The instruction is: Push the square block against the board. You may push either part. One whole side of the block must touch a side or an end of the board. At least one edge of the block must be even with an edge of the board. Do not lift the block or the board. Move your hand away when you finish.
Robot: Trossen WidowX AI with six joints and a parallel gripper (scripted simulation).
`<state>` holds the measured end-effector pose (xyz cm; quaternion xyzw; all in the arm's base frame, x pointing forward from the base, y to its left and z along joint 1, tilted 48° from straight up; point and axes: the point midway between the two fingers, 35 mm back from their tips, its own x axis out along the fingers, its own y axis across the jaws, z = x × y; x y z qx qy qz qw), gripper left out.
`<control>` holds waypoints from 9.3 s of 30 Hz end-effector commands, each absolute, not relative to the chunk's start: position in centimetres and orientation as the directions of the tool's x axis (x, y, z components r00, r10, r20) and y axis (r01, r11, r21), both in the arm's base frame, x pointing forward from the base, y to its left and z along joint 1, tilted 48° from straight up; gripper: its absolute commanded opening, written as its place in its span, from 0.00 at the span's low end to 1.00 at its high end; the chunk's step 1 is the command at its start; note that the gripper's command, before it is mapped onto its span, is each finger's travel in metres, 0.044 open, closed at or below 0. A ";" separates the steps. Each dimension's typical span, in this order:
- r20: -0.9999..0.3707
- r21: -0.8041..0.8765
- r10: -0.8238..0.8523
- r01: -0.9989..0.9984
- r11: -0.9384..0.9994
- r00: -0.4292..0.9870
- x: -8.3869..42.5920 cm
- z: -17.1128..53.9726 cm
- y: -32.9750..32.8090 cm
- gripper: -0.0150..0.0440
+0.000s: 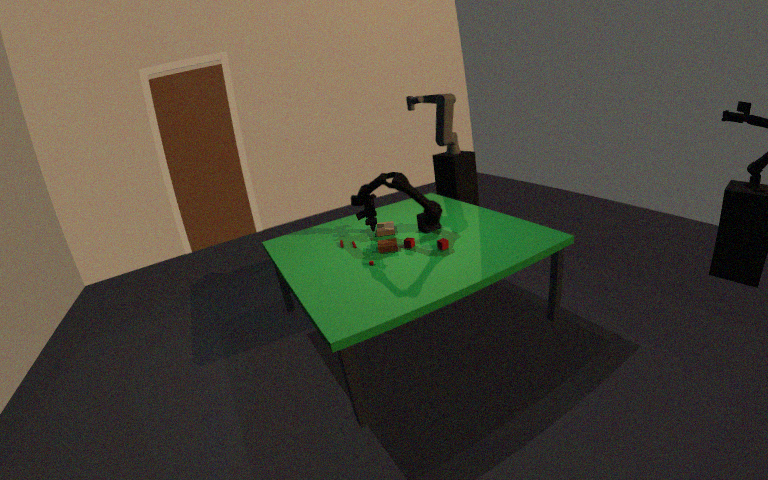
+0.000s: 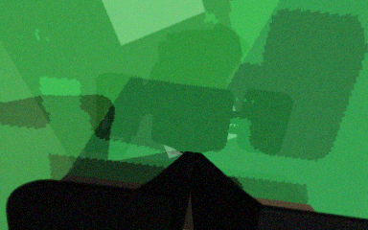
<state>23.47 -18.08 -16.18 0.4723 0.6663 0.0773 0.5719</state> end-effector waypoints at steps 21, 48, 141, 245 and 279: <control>-0.686 0.645 0.720 0.543 0.539 0.101 23.3 -16.2 -18.0 0.25; -0.688 0.644 0.719 0.542 0.540 0.101 25.3 -13.7 -23.1 0.25; -0.678 0.332 0.728 -0.841 0.427 0.102 34.1 6.0 1.6 0.25; -0.675 0.332 0.731 -0.844 0.422 0.100 30.9 2.7 -1.4 0.25; -0.683 0.329 0.723 -0.842 0.428 0.101 28.9 -0.7 -4.1 0.25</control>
